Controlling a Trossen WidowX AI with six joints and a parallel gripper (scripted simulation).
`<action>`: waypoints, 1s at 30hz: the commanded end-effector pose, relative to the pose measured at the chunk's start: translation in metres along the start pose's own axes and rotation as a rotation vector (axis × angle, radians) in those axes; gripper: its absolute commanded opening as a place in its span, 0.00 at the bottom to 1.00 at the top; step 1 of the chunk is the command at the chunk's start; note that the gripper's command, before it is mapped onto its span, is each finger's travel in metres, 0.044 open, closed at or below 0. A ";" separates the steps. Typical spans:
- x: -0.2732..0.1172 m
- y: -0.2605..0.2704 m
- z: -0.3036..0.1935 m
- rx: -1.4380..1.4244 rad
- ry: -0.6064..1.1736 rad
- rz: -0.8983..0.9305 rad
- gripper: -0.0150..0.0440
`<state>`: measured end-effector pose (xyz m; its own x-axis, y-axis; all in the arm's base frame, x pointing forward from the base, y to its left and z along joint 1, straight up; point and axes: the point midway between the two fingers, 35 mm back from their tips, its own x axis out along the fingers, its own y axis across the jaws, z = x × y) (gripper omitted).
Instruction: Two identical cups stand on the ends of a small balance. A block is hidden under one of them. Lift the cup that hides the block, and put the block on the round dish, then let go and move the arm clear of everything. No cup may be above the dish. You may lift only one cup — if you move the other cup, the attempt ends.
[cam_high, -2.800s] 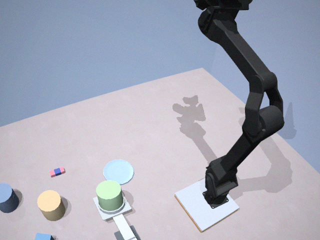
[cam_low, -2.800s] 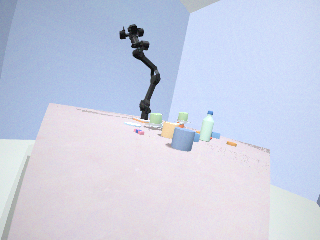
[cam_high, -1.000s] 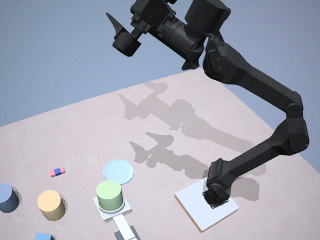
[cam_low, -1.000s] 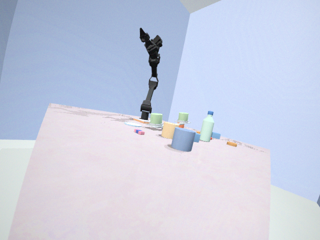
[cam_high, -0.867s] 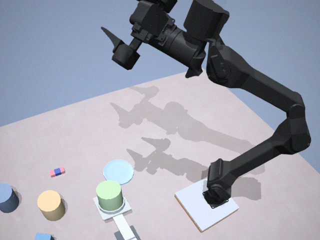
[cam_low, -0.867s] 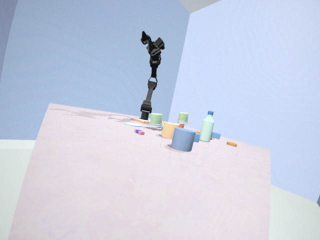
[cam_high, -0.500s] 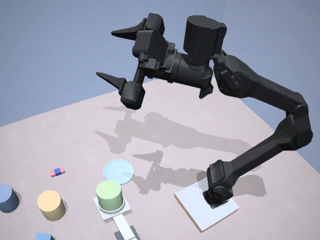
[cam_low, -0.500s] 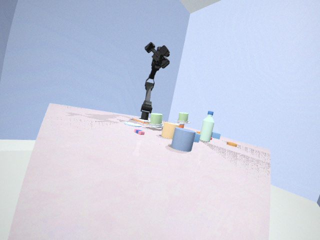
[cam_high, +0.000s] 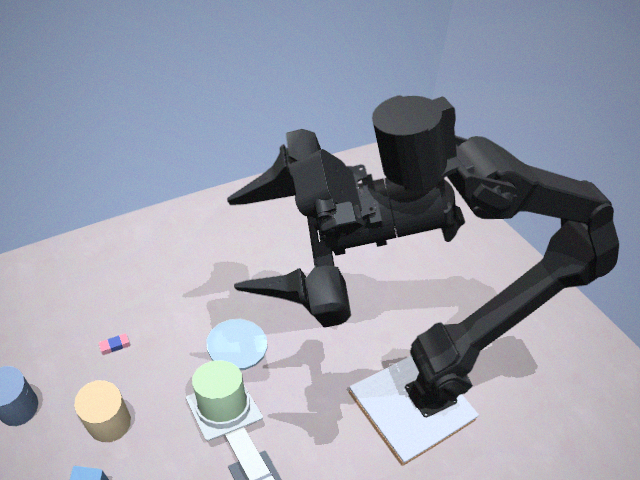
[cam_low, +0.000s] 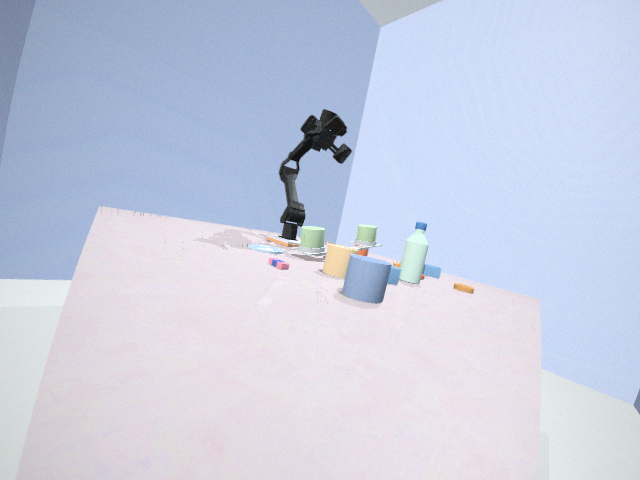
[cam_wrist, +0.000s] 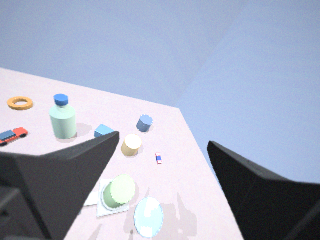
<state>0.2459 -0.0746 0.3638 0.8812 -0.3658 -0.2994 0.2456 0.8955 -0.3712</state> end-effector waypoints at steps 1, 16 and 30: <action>-0.006 0.027 -0.019 0.041 0.054 0.105 1.00; -0.058 0.111 -0.104 0.147 0.357 0.461 1.00; -0.040 0.112 -0.104 -0.106 0.421 0.489 1.00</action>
<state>0.1888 0.0163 0.2429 0.6684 0.0017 -0.7438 -0.1493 0.9800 -0.1319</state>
